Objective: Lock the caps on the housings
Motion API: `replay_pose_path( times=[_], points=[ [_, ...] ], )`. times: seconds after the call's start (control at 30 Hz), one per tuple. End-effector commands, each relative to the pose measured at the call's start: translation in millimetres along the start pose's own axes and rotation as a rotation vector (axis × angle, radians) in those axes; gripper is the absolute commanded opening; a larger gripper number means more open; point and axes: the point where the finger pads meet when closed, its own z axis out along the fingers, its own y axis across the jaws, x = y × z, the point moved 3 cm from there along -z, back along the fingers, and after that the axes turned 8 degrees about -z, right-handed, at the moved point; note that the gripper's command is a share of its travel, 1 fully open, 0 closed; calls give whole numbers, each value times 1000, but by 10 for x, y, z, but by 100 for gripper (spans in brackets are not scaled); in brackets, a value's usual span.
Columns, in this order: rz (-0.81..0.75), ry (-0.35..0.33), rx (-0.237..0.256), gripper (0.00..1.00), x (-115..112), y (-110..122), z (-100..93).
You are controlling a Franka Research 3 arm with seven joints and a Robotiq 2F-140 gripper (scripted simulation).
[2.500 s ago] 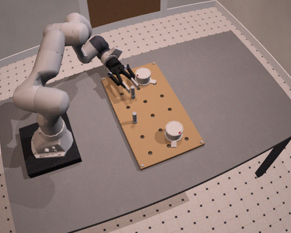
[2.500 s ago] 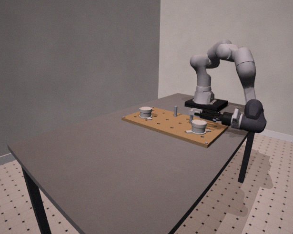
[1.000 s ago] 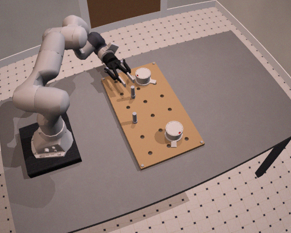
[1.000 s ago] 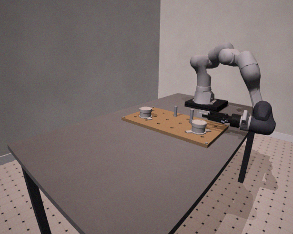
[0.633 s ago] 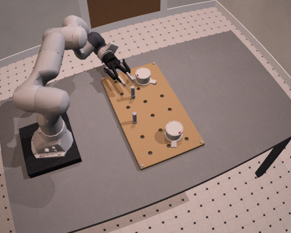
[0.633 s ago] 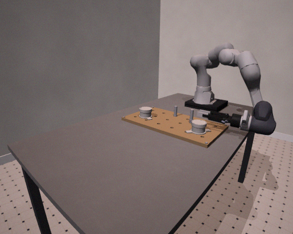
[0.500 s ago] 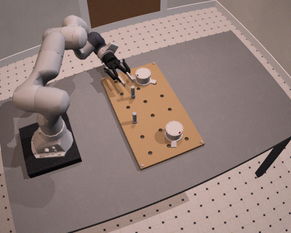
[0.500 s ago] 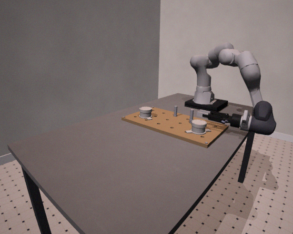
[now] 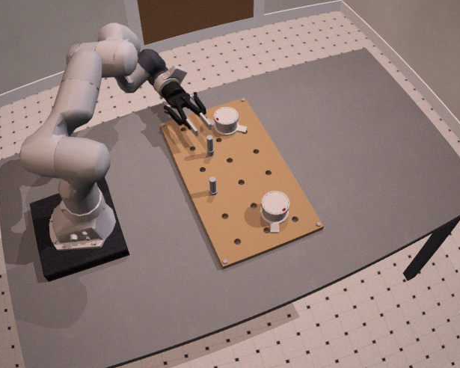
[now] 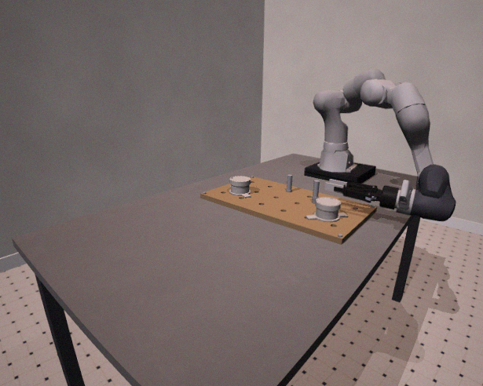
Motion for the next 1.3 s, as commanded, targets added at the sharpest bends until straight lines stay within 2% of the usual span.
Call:
replay_pose_path(
  times=[0.0,1.27],
  points=[
    [-9,3,1,36,37,10,-4],
    [-9,3,1,36,516,73,14]
  ],
)
